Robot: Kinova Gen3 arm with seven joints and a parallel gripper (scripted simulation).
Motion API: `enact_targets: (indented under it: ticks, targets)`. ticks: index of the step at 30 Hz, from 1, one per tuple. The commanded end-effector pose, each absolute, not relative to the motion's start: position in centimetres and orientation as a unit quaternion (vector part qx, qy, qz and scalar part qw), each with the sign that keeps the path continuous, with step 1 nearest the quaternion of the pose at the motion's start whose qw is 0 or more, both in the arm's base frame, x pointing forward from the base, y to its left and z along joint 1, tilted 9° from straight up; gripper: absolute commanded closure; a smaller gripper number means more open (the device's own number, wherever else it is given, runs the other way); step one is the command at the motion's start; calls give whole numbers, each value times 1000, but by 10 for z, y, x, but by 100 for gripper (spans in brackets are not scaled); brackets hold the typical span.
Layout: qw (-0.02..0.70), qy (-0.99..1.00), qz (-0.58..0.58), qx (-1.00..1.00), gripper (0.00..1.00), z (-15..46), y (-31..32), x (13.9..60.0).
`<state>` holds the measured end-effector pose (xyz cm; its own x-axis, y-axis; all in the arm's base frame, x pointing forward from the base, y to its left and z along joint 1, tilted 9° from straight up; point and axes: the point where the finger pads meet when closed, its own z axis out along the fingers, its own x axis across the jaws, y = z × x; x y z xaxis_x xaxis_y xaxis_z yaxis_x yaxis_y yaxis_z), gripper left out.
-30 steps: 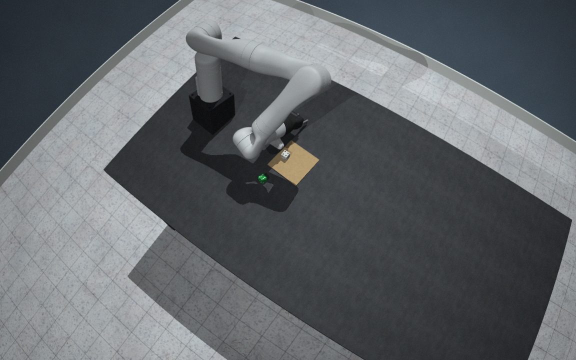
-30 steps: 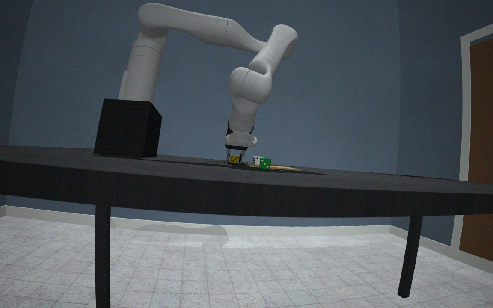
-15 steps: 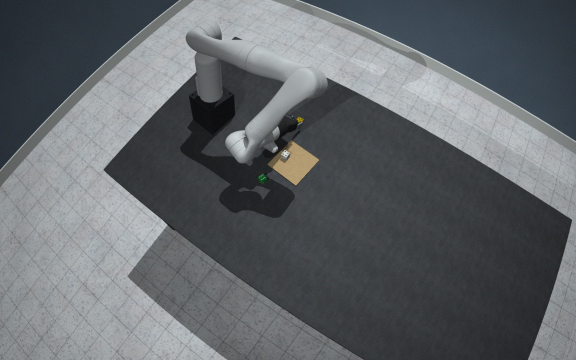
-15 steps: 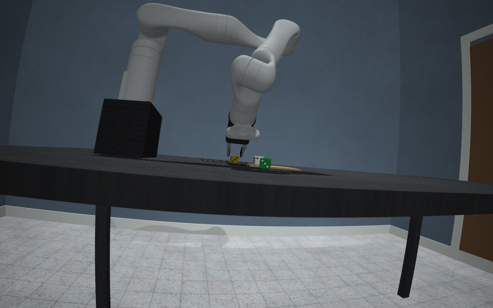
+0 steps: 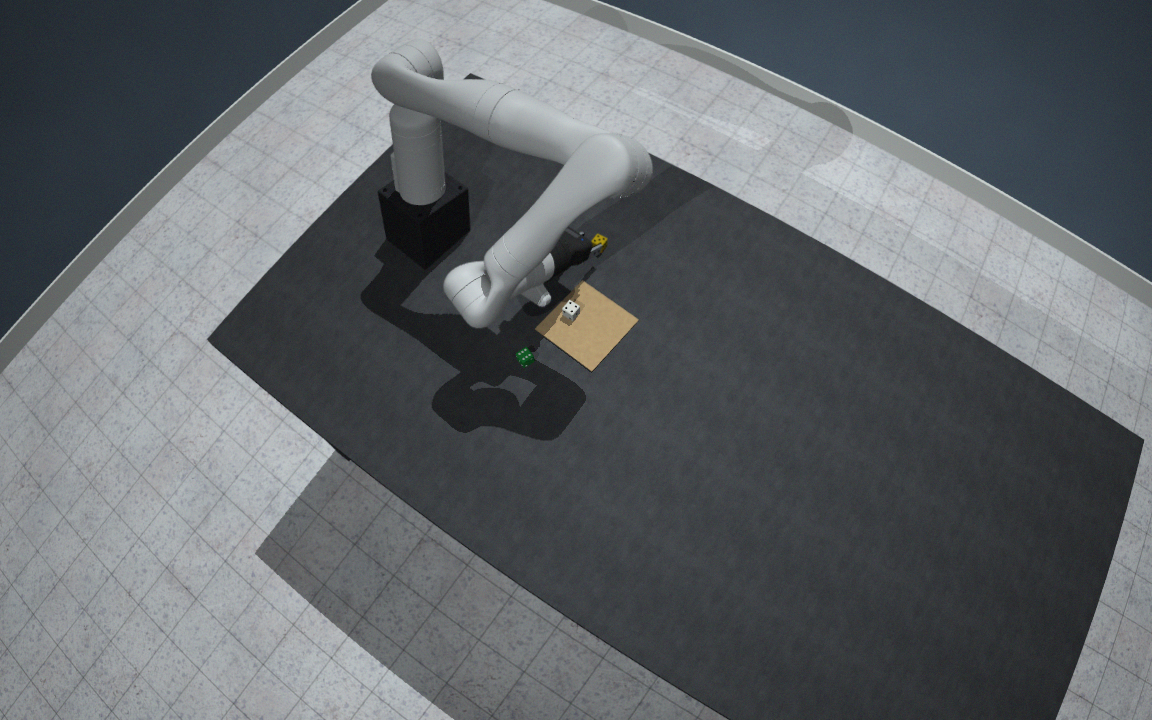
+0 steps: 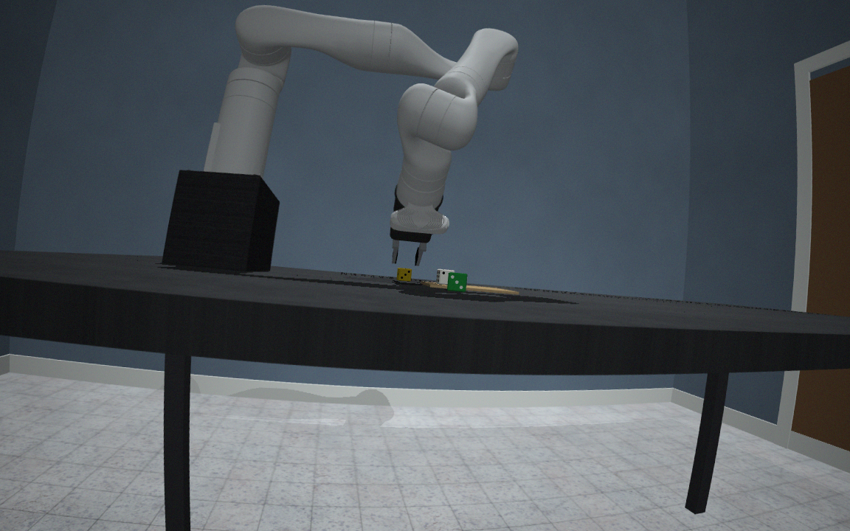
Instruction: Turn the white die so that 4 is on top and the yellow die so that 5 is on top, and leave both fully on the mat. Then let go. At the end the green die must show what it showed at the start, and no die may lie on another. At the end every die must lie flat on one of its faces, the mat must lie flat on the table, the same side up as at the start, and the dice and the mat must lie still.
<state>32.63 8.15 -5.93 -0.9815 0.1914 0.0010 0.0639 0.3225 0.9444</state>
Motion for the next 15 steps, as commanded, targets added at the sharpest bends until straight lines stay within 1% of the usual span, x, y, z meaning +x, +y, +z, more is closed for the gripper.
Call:
enact_targets:
  ticks: [1, 10, 15]
  targets:
    - [58, 811, 576, 78, 21, -55, 81, 329]
    - [58, 811, 576, 78, 21, -17, 75, 327]
    - [58, 811, 576, 78, 21, -6, 73, 327]
